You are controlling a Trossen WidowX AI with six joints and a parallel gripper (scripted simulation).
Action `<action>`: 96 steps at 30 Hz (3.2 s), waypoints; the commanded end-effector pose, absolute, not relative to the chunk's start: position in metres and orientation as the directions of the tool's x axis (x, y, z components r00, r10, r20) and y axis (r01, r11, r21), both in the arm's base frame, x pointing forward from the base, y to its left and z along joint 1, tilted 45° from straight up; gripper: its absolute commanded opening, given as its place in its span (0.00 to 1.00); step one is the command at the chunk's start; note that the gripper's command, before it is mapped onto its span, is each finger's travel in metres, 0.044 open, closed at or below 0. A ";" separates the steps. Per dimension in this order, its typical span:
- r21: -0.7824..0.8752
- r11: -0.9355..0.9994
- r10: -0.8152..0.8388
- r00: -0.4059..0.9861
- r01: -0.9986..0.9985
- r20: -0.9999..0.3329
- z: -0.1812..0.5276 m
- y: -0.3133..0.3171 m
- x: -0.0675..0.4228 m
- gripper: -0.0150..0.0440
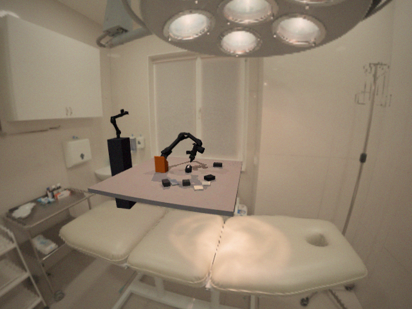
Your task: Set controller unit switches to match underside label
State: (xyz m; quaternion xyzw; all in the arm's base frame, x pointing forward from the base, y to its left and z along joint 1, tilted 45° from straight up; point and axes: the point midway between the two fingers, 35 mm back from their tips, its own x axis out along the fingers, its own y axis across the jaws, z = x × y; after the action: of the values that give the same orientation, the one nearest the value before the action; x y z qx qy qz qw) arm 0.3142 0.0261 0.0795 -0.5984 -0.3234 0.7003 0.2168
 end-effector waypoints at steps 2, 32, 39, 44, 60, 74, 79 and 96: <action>-0.709 -0.701 0.688 -0.188 0.081 -0.701 0.081 0.025 0.316 0.25; 0.195 -0.016 0.680 0.154 0.981 -0.717 0.094 0.066 0.276 1.00; 0.195 -0.015 0.680 0.154 0.981 -0.717 0.094 0.066 0.276 1.00; 0.197 -0.014 0.680 0.153 0.980 -0.717 0.089 0.071 0.278 1.00; 0.201 -0.009 0.682 0.153 0.979 -0.715 0.071 0.088 0.283 1.00; 0.206 -0.005 0.686 0.153 0.979 -0.711 0.055 0.104 0.285 1.00; 0.207 -0.004 0.688 0.153 0.978 -0.710 0.052 0.108 0.285 1.00; 0.207 -0.004 0.688 0.153 0.978 -0.710 0.052 0.108 0.285 0.81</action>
State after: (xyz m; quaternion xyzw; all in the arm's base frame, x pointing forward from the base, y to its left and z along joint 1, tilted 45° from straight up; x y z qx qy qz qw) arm 0.2845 0.1080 0.0526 -0.6762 -0.6167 0.2098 -0.3441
